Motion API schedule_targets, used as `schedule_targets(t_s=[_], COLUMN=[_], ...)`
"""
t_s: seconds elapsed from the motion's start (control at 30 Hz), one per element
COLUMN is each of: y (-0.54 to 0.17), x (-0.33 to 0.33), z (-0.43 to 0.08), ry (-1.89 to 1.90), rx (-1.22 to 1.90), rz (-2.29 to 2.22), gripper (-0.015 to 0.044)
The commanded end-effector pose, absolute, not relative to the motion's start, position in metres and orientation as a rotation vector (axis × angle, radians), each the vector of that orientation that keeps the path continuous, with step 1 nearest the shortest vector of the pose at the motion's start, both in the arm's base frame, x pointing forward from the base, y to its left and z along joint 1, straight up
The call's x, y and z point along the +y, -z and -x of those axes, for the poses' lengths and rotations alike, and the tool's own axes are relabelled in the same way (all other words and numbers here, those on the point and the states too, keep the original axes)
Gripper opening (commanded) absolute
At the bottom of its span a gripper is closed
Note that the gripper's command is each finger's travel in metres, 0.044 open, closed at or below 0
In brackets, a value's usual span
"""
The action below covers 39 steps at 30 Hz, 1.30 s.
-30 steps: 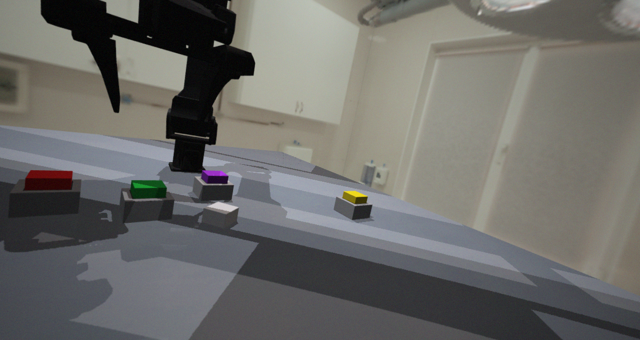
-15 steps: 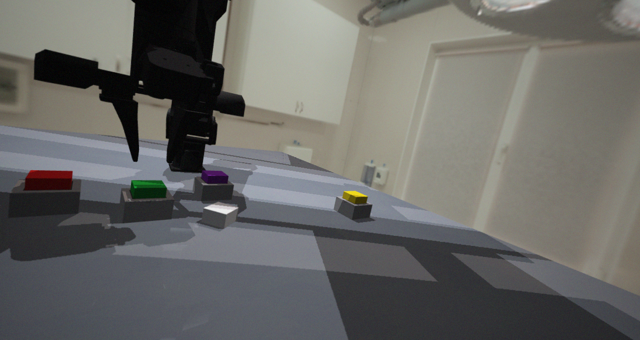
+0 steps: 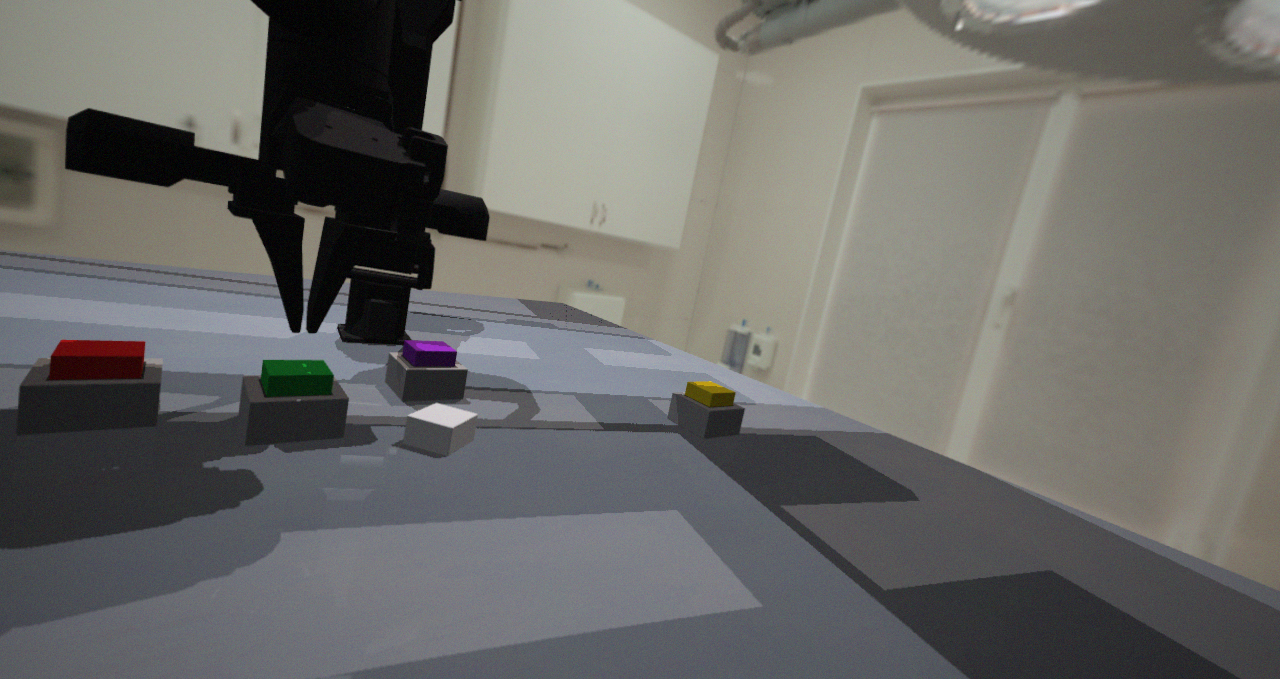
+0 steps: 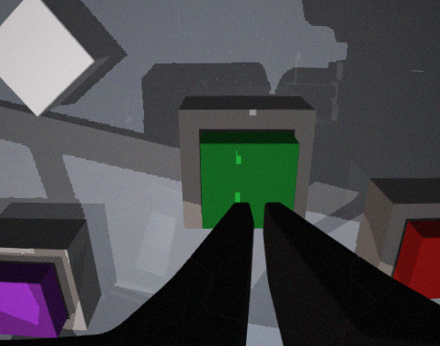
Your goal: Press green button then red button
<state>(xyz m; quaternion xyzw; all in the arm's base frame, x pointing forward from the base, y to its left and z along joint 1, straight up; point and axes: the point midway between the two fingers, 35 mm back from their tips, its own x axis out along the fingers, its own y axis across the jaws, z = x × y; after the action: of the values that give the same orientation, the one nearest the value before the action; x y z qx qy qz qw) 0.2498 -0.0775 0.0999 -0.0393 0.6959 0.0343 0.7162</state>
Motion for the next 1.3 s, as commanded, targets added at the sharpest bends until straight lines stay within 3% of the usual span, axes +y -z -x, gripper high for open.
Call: schedule_targets(t_s=[0.0,1.27], y=[-0.092,-0.081], x=[-0.078,-0.078], z=[-0.249,-0.25], ry=[-0.08,-0.077], rx=[1.55,1.544], rz=[0.091,0.088], gripper=[0.002,0.002])
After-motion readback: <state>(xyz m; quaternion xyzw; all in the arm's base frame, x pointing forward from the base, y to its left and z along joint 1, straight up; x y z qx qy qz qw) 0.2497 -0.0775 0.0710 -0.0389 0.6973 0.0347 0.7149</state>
